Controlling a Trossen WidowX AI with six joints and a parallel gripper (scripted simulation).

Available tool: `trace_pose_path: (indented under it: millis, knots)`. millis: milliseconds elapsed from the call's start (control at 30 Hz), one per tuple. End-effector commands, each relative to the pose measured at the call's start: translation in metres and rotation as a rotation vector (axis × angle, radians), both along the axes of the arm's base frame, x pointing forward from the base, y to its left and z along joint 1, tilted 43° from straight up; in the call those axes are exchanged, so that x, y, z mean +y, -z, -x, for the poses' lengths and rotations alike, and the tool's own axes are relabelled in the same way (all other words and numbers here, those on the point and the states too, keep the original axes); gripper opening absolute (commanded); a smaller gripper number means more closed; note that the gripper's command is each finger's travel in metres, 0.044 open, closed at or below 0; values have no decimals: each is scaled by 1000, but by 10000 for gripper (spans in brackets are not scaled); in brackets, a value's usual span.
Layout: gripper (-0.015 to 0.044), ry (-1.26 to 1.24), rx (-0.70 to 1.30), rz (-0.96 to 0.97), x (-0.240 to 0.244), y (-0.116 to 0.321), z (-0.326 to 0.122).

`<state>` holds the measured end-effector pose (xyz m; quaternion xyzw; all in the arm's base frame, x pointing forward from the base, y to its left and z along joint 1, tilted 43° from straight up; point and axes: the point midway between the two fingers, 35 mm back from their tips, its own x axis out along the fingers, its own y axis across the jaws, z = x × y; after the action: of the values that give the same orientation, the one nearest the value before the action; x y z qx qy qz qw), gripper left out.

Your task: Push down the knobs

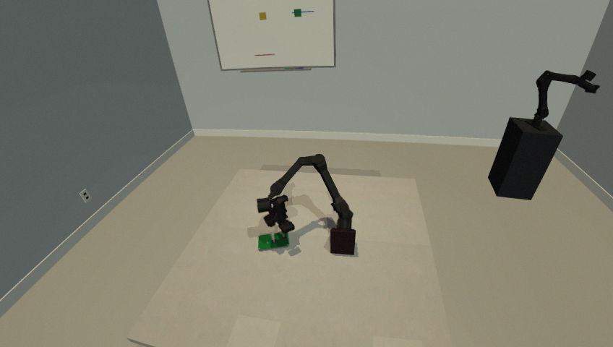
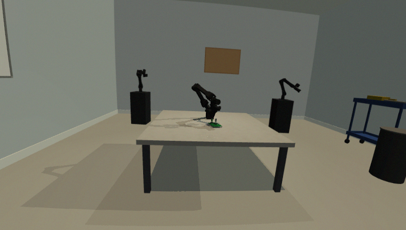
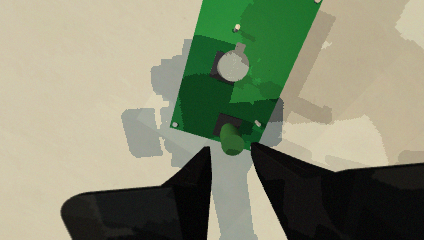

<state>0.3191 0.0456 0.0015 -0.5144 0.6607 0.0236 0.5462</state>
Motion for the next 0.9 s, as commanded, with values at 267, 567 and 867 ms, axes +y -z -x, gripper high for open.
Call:
trace_pose_path:
  millis: [267, 567, 867]
  knots:
    - [0, -248, 189, -5, 14, -4, -9]
    - [0, -483, 390, 42, 19, -5, -13]
    - [0, -716, 592, 90, 25, -6, -16]
